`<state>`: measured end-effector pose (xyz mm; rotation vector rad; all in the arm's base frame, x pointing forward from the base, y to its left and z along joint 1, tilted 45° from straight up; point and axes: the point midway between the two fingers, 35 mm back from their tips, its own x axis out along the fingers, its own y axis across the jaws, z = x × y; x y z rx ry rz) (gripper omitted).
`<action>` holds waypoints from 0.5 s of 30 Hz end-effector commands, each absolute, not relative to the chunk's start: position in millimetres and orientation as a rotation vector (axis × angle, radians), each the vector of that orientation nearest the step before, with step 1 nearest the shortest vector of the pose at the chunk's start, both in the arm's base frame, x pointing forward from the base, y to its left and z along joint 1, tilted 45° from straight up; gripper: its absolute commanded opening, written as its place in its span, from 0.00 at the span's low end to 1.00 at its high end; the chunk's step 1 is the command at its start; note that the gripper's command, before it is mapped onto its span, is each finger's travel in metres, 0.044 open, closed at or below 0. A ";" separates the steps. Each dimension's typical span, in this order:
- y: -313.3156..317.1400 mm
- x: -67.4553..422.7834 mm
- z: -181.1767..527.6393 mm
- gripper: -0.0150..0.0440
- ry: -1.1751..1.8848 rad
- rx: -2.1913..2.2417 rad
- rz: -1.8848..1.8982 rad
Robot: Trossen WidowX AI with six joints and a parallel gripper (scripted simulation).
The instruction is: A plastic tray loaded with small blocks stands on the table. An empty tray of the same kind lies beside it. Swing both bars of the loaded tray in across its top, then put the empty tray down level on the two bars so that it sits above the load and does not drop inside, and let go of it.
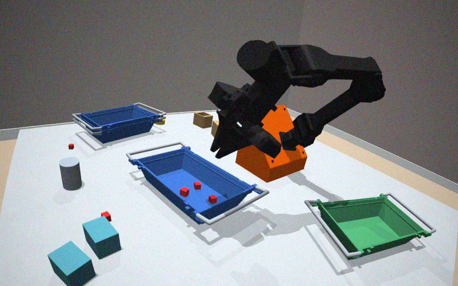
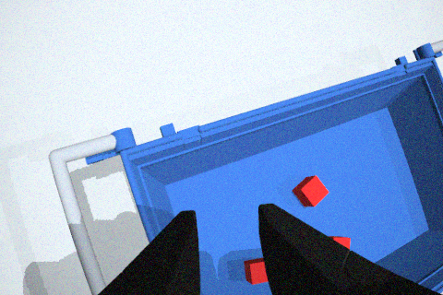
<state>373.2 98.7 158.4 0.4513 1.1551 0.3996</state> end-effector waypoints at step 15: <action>167.9 320.2 140.7 0.40 1.481 0.345 0.878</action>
